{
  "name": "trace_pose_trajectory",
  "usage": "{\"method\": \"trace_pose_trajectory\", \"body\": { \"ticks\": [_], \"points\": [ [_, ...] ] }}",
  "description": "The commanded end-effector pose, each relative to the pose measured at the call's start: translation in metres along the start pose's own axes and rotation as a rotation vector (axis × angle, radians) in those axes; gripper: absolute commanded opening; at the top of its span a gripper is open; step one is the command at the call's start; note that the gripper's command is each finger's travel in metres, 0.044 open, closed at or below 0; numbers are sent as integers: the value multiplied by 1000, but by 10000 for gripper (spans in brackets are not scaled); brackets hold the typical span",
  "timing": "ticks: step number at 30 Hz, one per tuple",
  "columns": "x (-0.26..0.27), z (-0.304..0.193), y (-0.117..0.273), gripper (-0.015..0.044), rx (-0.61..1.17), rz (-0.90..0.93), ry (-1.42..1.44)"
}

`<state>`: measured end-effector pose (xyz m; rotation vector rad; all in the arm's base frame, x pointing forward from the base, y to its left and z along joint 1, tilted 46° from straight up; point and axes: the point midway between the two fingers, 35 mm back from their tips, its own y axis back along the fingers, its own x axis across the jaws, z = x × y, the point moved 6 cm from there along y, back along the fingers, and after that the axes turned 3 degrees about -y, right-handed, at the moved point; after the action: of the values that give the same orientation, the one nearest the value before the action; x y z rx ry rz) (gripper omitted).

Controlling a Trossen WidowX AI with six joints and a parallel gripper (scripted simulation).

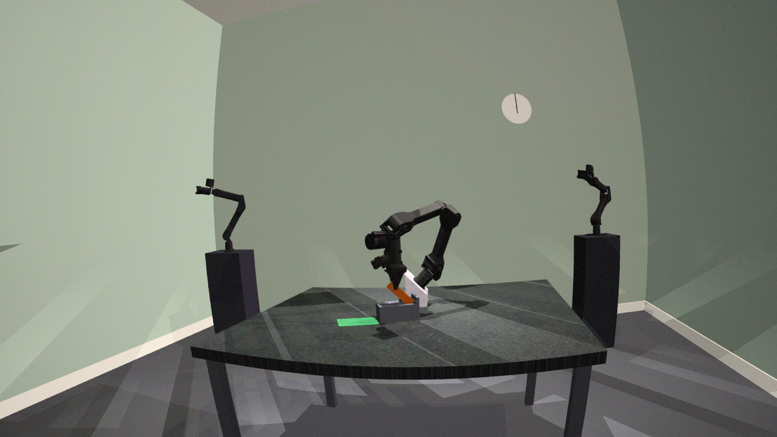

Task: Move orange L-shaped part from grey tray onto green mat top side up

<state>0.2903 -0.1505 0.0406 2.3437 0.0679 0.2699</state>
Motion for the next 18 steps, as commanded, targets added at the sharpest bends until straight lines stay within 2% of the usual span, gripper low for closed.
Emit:
{"method": "trace_pose_trajectory", "body": {
  "ticks": [1,18],
  "points": [
    [-1,1,10,0,-4,2,0],
    [-1,1,34,0,-5,1,0]
  ]
}}
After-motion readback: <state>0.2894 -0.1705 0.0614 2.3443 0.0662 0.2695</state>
